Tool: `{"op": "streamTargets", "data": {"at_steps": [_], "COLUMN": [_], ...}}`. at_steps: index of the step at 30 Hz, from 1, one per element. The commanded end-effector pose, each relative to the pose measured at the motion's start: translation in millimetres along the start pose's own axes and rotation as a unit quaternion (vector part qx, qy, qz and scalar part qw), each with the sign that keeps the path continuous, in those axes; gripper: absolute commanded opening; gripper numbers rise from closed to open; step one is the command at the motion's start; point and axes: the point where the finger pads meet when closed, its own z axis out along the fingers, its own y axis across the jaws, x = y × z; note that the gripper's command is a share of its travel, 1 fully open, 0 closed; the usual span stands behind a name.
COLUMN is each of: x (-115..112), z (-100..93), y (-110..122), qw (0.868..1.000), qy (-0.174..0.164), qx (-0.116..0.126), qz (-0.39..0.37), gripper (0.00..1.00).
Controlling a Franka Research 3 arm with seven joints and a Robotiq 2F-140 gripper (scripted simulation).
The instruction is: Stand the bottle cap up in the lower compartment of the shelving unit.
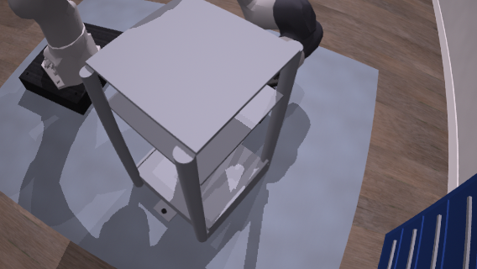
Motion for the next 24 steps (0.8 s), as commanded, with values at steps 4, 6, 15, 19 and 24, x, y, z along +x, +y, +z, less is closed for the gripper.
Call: {"op": "streamTargets", "data": {"at_steps": [4,6,15,19,24], "x": [0,0,0,0,0], "z": [-7.8,-9.9,-17.1,-21.3,-26.3], "y": [-2,-2,-2,-2,-1], "qw": [1.000,1.000,1.000,1.000,1.000], "qy": [-0.001,-0.001,-0.001,-0.001,-0.001], "qx": [0.001,0.001,0.001,0.001,0.001], "qz": [-0.003,-0.003,-0.003,-0.003,-0.003], "gripper": [0.44,0.44,0.44,0.44,0.44]}}
